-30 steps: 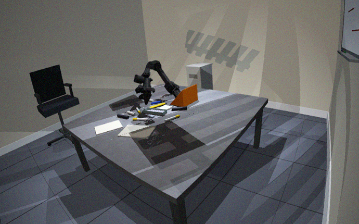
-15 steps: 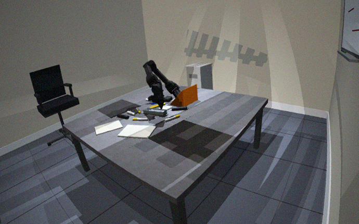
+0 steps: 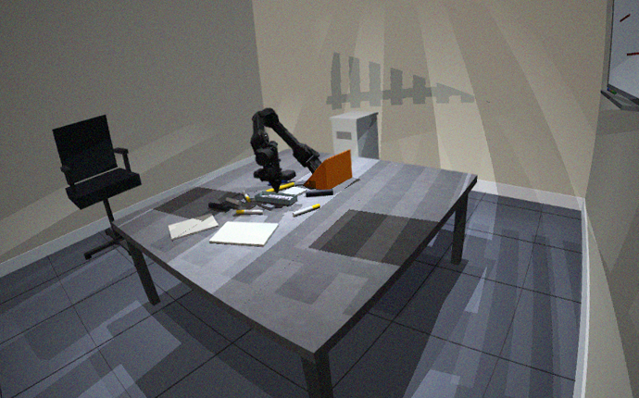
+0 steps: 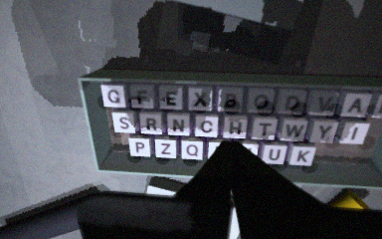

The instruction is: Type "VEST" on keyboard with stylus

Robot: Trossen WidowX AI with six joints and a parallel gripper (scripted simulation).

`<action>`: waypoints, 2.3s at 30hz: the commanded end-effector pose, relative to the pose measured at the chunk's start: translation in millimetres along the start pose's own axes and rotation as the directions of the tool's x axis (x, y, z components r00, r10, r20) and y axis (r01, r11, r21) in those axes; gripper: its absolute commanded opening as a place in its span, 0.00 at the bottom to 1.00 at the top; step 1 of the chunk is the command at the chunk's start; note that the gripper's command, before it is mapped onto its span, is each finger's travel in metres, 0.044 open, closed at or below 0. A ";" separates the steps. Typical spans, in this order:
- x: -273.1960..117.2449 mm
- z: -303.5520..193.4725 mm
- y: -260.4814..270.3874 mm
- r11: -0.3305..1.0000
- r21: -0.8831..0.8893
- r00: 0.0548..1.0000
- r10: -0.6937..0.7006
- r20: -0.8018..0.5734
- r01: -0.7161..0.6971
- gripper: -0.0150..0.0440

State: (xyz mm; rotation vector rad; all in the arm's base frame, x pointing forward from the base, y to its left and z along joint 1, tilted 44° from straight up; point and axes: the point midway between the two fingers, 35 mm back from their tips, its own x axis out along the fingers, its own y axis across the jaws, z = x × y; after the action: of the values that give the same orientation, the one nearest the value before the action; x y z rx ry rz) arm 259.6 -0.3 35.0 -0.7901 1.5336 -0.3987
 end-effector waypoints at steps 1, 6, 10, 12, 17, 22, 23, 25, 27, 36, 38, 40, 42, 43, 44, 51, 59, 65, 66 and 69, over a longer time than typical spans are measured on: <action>-2.7 1.2 -10.1 1.000 -0.005 1.000 -0.002 0.009 0.002 0.25; -2.7 1.2 -10.1 1.000 -0.005 1.000 -0.002 0.009 0.002 0.25; -2.8 2.3 -19.6 1.000 -0.005 1.000 -0.001 0.010 0.001 0.25; -3.0 3.1 -47.6 1.000 -0.005 1.000 -0.002 0.010 0.002 0.25; -3.0 1.5 -70.3 1.000 -0.005 1.000 -0.006 0.009 0.006 0.25; -3.0 1.5 -70.3 1.000 -0.005 1.000 -0.006 0.009 0.006 0.25; -3.0 1.5 -70.3 1.000 -0.005 1.000 -0.006 0.009 0.006 0.25; -3.1 0.0 -68.8 1.000 -0.005 1.000 -0.005 0.009 0.005 0.25; -3.1 -12.2 -57.4 1.000 -0.006 1.000 -0.004 0.008 0.004 0.25; -2.4 -26.6 -45.5 1.000 -0.006 1.000 -0.004 0.007 0.004 0.25; -2.4 -26.6 -45.5 1.000 -0.006 1.000 -0.004 0.007 0.004 0.25; -2.5 -26.2 -43.1 1.000 -0.006 1.000 -0.004 0.008 0.004 0.25; -2.7 -24.3 -24.4 1.000 -0.007 1.000 0.001 0.009 -0.001 0.25; -2.7 -23.9 -9.2 1.000 -0.008 1.000 0.003 0.010 -0.002 0.25; -2.7 -24.6 5.6 1.000 -0.008 1.000 0.003 0.009 -0.002 0.25; -2.3 -27.0 25.4 1.000 -0.007 1.000 0.000 0.008 0.000 0.25; -24.2 -25.3 26.1 1.000 -0.008 1.000 0.003 0.009 -0.003 0.25; -62.4 -27.4 25.9 1.000 -0.008 1.000 0.002 0.007 -0.002 0.25; -60.9 -27.1 26.1 1.000 -0.009 1.000 0.002 0.009 -0.001 0.25; -55.9 -26.0 26.9 1.000 -0.014 1.000 -0.001 0.016 0.001 0.25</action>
State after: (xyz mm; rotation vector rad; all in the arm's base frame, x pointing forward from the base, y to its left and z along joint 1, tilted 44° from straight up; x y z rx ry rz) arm 225.9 52.5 62.9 -0.7990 1.5214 -0.3846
